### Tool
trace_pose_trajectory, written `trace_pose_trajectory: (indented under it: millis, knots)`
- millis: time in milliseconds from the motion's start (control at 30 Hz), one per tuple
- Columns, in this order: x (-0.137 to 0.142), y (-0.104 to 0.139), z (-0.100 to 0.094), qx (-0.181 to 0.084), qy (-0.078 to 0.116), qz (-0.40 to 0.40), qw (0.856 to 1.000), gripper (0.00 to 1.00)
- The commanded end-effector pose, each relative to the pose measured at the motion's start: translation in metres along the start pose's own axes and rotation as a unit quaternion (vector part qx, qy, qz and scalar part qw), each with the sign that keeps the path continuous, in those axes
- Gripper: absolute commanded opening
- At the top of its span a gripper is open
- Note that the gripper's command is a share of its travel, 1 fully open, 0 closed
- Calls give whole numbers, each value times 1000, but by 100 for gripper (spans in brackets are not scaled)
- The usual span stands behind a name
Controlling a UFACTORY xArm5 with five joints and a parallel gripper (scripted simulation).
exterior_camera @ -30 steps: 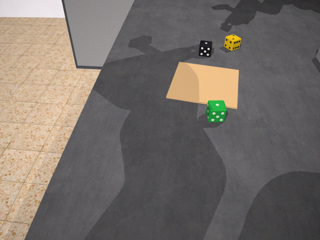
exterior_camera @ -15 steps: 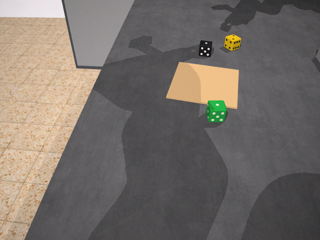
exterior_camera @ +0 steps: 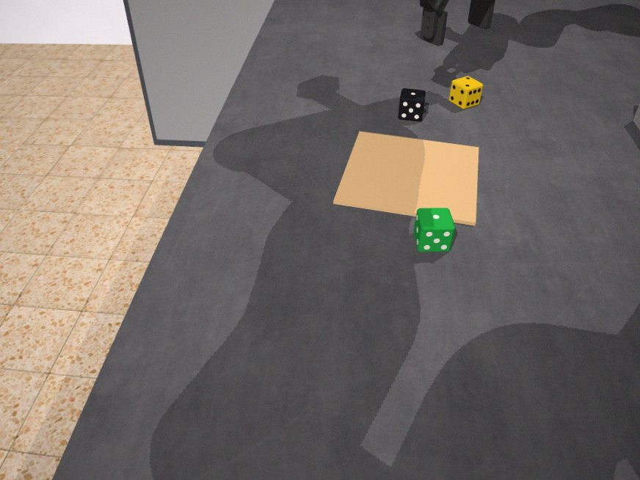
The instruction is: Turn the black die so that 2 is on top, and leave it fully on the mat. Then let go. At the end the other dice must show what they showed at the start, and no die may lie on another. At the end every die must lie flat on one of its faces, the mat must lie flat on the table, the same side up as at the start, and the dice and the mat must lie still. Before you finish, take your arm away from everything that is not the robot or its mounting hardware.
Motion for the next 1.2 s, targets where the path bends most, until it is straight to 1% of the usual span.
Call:
trace_pose_trajectory:
  millis: [0,133,1167]
  knots:
    - [-3,-7,32,4,-2,0,1000,100]
    - [-3,-7,36,4,-2,0,1000,100]
    - [-3,-7,36,4,-2,0,1000,100]
Point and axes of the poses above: the point where the finger pads meet when closed, its own z axis out along the fingers, its own x axis across the jaws, y = z × x, the point moved 3 cm from there along -z, back along the fingers
